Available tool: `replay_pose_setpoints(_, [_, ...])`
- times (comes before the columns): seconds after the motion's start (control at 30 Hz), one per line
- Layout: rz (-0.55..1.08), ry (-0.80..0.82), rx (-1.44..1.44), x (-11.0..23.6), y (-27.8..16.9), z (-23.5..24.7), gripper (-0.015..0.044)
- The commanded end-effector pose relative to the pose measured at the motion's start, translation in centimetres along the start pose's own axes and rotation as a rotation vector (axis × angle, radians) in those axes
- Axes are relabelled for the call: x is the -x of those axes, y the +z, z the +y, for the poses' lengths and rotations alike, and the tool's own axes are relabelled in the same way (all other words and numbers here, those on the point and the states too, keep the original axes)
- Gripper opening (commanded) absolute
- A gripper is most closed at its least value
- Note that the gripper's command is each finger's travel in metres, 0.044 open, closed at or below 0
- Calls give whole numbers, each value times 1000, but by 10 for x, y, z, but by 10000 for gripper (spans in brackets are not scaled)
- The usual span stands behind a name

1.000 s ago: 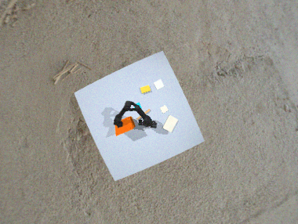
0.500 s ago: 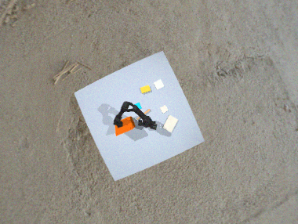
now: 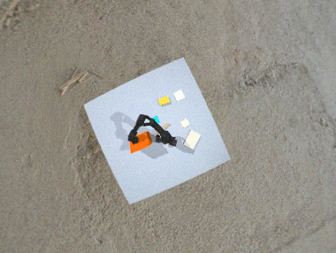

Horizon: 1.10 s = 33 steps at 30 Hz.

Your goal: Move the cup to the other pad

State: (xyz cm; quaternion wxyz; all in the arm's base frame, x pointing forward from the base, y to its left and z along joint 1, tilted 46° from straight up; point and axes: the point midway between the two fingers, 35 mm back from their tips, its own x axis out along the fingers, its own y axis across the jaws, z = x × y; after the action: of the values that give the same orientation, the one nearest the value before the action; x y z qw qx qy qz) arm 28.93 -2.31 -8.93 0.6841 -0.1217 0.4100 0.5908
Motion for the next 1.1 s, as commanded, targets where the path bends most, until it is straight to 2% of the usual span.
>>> replay_pose_setpoints(0.0, [-1, -1, -2, 0, 4, 3, 0])
replay_pose_setpoints(1.07, [0, 5, 0, 2, 52, 45, 0])
